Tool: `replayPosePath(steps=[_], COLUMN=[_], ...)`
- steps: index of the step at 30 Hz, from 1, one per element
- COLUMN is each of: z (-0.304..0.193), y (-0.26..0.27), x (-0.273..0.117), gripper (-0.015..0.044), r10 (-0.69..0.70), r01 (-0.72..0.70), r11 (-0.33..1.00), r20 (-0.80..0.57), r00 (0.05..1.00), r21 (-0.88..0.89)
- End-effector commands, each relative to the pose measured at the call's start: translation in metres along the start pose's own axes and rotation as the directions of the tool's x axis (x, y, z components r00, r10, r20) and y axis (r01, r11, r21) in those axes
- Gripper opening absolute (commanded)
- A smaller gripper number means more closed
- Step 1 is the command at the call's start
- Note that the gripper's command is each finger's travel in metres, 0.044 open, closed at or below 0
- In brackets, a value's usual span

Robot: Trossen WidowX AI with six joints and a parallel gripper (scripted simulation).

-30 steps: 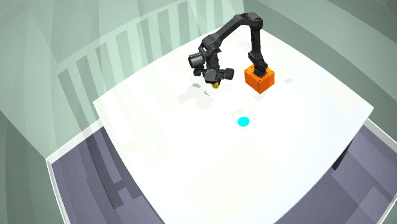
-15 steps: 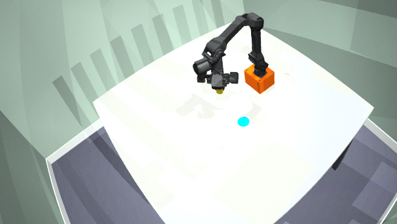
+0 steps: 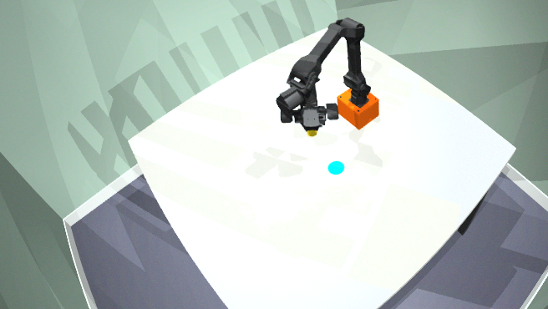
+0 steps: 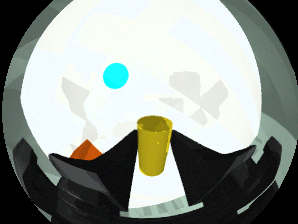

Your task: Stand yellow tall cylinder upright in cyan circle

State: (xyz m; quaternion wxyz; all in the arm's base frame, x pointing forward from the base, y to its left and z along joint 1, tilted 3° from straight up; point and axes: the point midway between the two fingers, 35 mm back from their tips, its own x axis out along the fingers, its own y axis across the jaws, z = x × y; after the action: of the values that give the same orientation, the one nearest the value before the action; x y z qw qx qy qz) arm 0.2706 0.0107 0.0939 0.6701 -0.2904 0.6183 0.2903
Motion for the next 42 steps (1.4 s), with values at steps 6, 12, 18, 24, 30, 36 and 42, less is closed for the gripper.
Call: replayPosePath(steps=[6, 12, 18, 24, 30, 36, 42], z=[0.019, 0.032, 0.043, 0.054, 0.058, 0.063, 0.068], y=[0.018, 0.032, 0.048, 0.064, 0.071, 0.068, 0.066], x=[-0.003, -0.005, -0.007, -0.009, -0.009, -0.003, 0.003], gripper=[0.0105, 0.0105, 0.0105, 0.0105, 0.0105, 0.0105, 0.0105], r10=[0.01, 0.017, 0.025, 0.032, 0.037, 0.05, 0.063], r01=[-0.009, -0.017, -0.024, -0.031, -0.034, -0.039, -0.045], r11=[0.998, 0.993, 0.985, 0.974, 0.97, 0.975, 0.98], r20=[0.003, 0.003, 0.003, 0.003, 0.007, 0.046, 0.088], r00=[1.0, 1.0, 1.0, 0.999, 0.999, 0.998, 0.994], r21=[-0.069, -0.121, -0.173, -0.224, -0.242, -0.219, -0.196])
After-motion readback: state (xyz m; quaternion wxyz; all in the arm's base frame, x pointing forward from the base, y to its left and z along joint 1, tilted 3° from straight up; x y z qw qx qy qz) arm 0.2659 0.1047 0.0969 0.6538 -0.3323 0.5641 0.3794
